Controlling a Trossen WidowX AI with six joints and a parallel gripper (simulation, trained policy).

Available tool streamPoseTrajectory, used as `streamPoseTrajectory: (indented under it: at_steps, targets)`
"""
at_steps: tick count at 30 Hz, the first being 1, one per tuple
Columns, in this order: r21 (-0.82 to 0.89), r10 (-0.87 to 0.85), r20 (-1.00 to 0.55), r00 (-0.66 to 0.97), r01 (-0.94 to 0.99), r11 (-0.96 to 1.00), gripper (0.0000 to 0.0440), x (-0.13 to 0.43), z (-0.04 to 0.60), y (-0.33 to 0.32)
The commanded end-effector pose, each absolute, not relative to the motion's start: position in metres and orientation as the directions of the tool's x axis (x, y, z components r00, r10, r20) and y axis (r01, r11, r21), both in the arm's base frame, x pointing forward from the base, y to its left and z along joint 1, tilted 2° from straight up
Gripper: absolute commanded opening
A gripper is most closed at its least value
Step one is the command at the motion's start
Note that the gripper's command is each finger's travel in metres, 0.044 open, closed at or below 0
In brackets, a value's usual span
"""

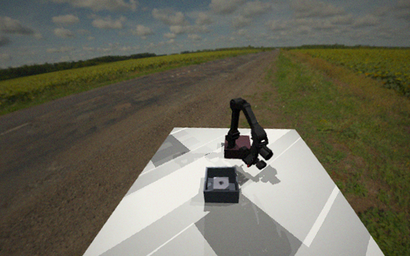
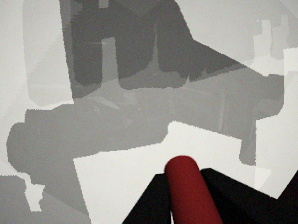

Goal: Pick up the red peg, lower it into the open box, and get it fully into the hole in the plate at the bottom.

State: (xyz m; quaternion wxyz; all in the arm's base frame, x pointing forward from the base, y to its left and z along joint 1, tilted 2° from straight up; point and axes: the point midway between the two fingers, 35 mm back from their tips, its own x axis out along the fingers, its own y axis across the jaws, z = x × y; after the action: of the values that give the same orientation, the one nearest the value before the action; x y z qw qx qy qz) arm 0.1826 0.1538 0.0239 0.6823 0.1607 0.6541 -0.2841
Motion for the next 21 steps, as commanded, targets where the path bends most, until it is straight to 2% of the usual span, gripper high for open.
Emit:
streamPoseTrajectory:
  at_steps: [1,21]
  targets:
    - [-0.125,-0.171,-0.985,0.017,0.610,0.782,0.0000,0.193,0.042,0.154]
    - [-0.047,-0.208,-0.972,0.114,0.768,0.638,0.0000,0.261,0.094,0.114]
